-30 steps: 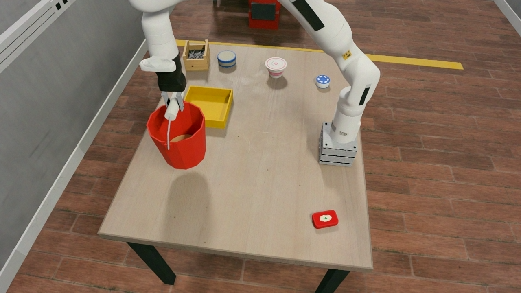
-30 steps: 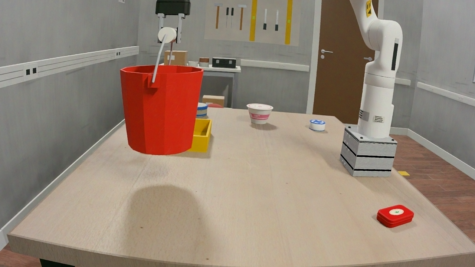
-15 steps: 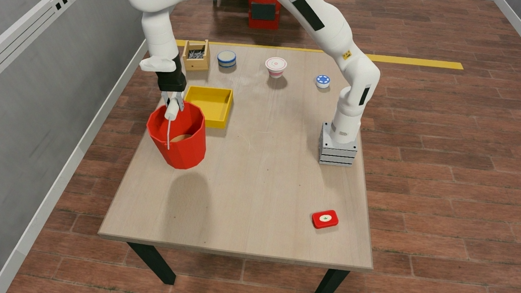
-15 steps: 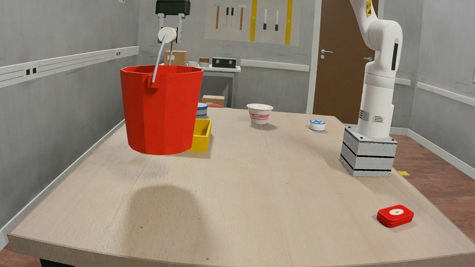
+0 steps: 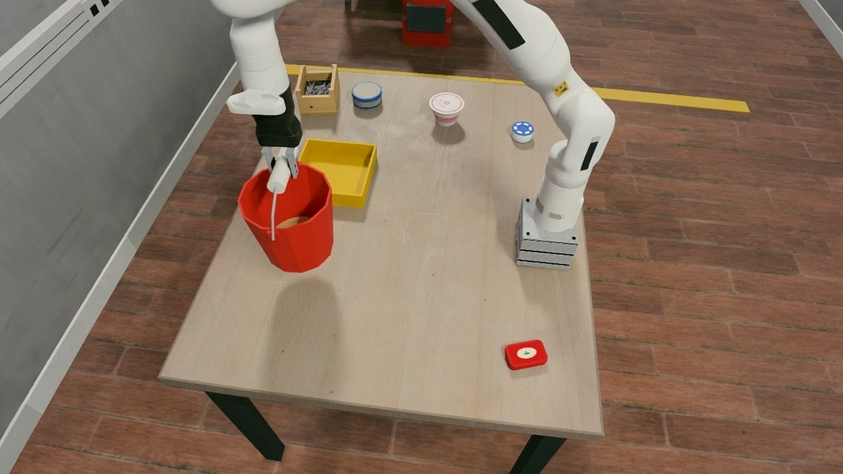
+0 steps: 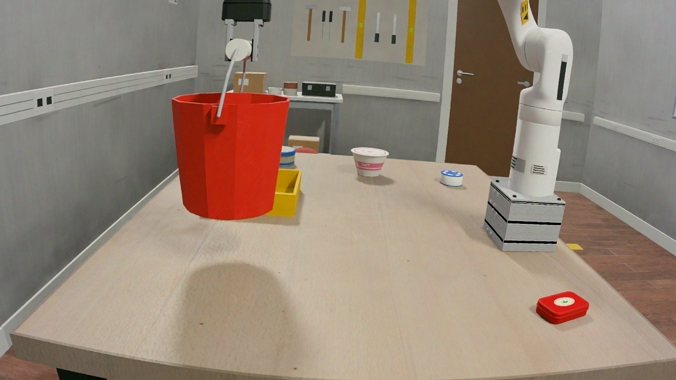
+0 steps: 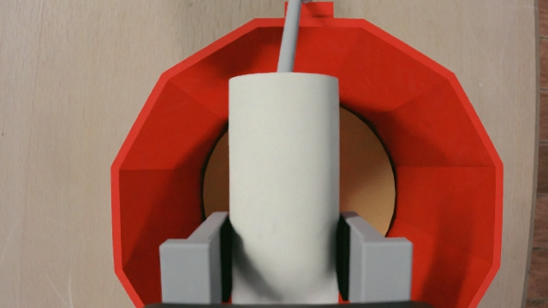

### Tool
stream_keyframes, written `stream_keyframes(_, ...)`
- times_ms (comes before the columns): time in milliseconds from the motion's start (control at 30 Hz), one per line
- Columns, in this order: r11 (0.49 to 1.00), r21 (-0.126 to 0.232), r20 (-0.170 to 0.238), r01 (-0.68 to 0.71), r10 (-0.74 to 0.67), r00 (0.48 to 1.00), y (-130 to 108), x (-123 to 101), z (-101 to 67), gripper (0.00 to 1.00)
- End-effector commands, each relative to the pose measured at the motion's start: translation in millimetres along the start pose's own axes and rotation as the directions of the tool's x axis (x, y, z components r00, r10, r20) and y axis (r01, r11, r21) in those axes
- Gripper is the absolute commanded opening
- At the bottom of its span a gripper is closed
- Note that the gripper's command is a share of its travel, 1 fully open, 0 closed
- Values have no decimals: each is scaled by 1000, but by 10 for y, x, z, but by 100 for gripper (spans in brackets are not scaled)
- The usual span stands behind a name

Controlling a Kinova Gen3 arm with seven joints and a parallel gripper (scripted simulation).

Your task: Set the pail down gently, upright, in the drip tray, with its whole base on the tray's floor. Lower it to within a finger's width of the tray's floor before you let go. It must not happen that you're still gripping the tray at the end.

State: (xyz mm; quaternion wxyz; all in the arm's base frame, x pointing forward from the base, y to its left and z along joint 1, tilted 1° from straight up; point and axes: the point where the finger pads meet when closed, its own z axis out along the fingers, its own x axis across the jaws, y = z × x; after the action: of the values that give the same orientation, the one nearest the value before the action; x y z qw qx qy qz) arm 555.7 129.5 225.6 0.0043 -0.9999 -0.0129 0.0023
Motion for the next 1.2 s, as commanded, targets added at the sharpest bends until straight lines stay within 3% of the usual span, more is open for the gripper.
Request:
stream_keyframes(0, 1000, 1, -3, 0, 0, 1000, 16, 4, -15, 0)
stream_keyframes(800, 1000, 1, -3, 0, 0, 1000, 245, -4, -14, 0)
stream_keyframes(1167, 1000, 1, -3, 0, 0, 1000, 461, -11, -14, 0)
